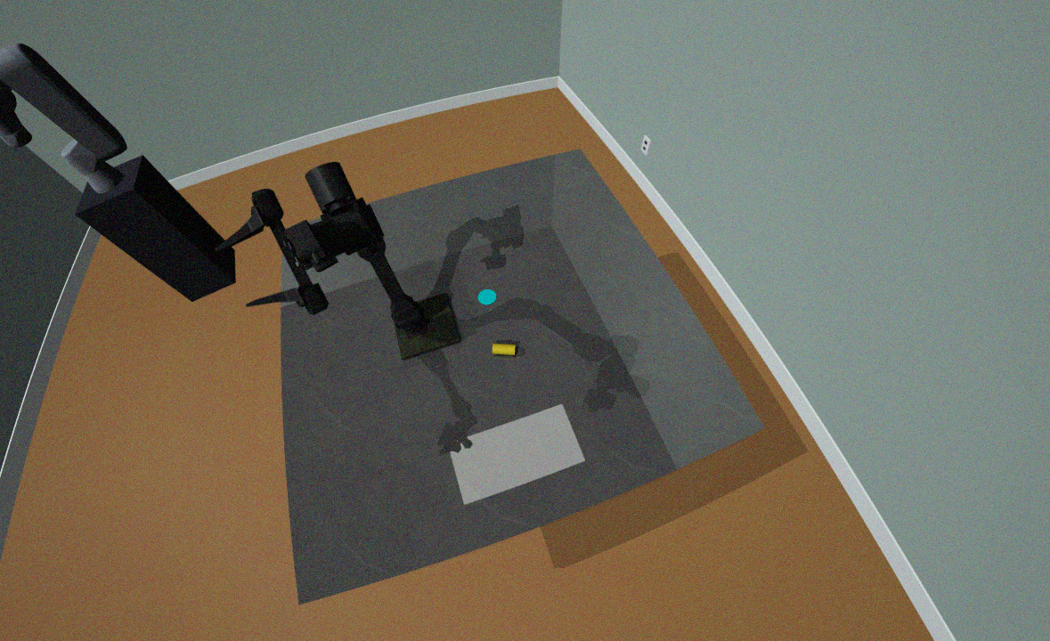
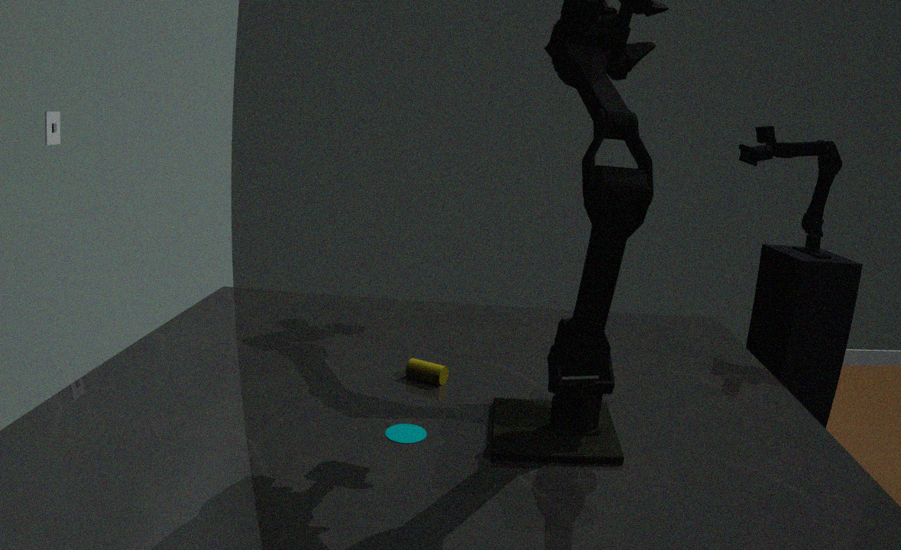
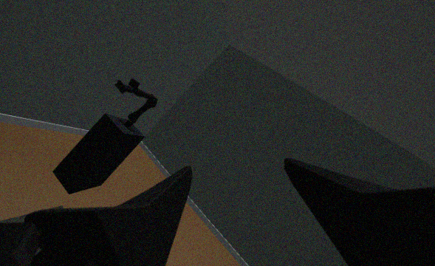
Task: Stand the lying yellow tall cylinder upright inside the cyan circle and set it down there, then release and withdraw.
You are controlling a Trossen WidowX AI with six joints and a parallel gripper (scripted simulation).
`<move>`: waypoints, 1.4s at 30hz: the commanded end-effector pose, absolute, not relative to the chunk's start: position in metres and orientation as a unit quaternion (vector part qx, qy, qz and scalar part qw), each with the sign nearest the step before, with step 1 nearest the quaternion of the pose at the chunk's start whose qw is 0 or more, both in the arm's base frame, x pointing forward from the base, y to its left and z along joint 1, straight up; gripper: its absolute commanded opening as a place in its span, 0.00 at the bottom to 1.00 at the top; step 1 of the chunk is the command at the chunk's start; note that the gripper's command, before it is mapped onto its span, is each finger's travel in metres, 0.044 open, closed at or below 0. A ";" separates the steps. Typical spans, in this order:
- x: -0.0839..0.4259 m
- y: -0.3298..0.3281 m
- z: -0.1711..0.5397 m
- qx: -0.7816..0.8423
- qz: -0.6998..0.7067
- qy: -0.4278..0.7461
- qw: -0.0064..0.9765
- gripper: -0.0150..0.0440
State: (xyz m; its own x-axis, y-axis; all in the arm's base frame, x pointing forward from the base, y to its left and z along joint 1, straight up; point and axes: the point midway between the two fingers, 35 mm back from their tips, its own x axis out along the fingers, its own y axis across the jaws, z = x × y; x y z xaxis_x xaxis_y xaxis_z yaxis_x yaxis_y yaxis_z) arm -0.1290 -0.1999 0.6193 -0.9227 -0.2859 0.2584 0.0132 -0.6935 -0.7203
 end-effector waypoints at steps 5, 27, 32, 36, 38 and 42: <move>-0.118 -0.223 0.614 -0.201 -0.893 0.385 0.117 0.78; 0.048 -0.387 0.476 -0.287 -0.694 0.441 0.491 0.78; 0.094 -0.398 0.424 -0.263 -0.623 0.461 0.575 0.78; 0.128 -0.396 0.381 -0.231 -0.563 0.478 0.633 0.78; 0.144 -0.392 0.359 -0.211 -0.532 0.488 0.659 0.78; 0.173 -0.377 0.316 -0.163 -0.470 0.510 0.702 0.78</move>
